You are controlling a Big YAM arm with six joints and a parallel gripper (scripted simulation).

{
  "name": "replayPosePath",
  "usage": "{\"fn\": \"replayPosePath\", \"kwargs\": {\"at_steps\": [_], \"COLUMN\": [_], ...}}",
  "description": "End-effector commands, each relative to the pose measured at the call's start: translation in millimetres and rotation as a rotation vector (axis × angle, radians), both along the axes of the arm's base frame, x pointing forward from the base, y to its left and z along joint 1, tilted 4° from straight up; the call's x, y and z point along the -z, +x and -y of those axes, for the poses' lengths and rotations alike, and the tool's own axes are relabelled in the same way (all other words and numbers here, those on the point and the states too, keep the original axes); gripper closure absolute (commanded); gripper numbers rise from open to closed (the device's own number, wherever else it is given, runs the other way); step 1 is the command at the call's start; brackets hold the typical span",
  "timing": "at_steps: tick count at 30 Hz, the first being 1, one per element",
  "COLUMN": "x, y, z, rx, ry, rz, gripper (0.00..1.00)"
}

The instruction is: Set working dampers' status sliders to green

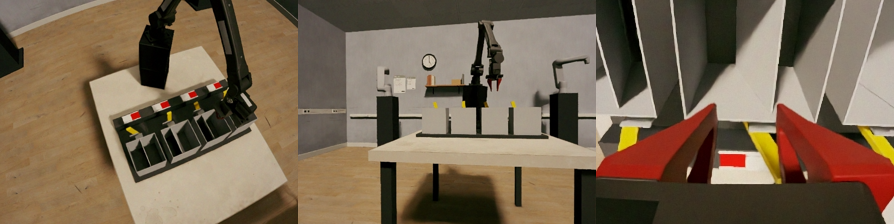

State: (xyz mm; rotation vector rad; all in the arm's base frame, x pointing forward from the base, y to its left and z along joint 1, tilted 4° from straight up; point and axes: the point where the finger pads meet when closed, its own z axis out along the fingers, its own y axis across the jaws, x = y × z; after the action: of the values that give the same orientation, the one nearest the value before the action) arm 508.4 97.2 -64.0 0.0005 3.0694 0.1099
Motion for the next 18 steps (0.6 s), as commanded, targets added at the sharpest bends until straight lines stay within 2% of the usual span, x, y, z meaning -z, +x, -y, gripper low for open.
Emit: {"fn": "replayPosePath", "kwargs": {"at_steps": [1,4,5,7,8,18], "x": [2.3,1.1,-4.3,-4.3,-10.2,-9.9], "y": [-8.6,-8.1,1.9,1.9,12.7,10.3], "z": [13.8,13.6,12.0,12.0,1.1,2.4], "rx": [0.057,0.057,0.057,0.057,0.040,0.039], "ry": [-0.012,-0.010,-0.007,-0.007,0.000,-0.002], "rz": [-0.037,-0.035,-0.015,-0.015,0.023,0.013], "gripper": [0.64,0.64,0.64,0.64,0.64,0.64]}}
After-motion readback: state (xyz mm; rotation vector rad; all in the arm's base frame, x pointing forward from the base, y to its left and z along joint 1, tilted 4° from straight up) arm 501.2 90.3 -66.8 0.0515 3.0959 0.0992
